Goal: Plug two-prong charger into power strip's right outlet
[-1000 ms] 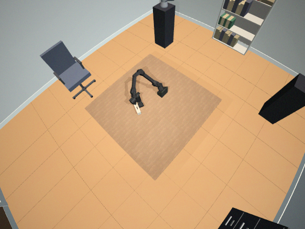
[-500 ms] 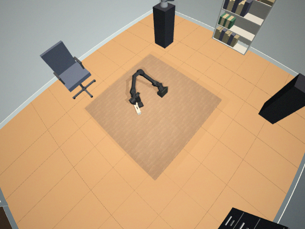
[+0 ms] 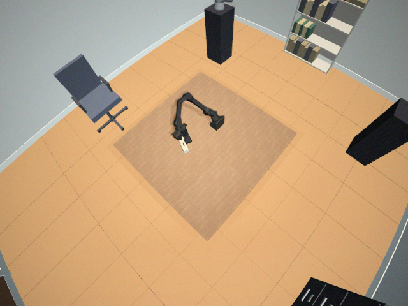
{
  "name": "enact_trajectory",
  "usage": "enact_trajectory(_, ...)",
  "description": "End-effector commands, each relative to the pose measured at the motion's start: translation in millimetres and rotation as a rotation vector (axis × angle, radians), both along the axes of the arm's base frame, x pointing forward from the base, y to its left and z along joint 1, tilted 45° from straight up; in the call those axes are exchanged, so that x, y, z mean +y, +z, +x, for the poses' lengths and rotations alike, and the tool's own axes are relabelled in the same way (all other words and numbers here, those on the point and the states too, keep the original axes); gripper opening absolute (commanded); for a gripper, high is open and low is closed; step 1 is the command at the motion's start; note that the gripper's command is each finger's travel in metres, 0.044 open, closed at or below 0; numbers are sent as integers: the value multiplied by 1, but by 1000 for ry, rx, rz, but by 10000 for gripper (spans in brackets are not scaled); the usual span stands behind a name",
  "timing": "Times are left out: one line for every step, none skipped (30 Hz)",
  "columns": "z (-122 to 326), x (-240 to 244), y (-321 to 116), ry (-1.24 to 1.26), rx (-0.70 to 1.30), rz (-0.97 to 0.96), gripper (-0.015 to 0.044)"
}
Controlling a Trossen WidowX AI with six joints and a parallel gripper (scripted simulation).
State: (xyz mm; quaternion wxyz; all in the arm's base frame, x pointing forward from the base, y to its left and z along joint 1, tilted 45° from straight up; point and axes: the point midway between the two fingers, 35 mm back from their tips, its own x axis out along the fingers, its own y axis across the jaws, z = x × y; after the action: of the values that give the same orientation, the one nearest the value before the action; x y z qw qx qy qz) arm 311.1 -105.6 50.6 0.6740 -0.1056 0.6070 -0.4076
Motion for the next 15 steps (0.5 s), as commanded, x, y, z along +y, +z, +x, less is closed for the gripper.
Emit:
enact_trajectory(5, -2, 3, 0, -15, -5, 0)
enact_trajectory(6, -2, 3, 0, -15, -5, 0)
enact_trajectory(6, -2, 3, 0, -15, -5, 0)
enact_trajectory(6, -2, 3, 0, -15, -5, 0)
enact_trajectory(7, -2, 3, 0, -15, -5, 0)
enact_trajectory(7, -2, 4, 0, -15, -5, 0)
enact_trajectory(8, -3, 4, 0, -15, -5, 0)
enact_trajectory(8, -3, 4, 0, -15, -5, 0)
enact_trajectory(8, -3, 4, 0, -15, -5, 0)
enact_trajectory(9, -3, 4, 0, -15, -5, 0)
enact_trajectory(9, -3, 4, 0, -15, -5, 0)
enact_trajectory(9, -3, 4, 0, -15, -5, 0)
enact_trajectory(10, -3, 5, 0, -15, -5, 0)
enact_trajectory(10, -4, 5, 0, -15, -5, 0)
enact_trajectory(10, -4, 5, 0, -15, -5, 0)
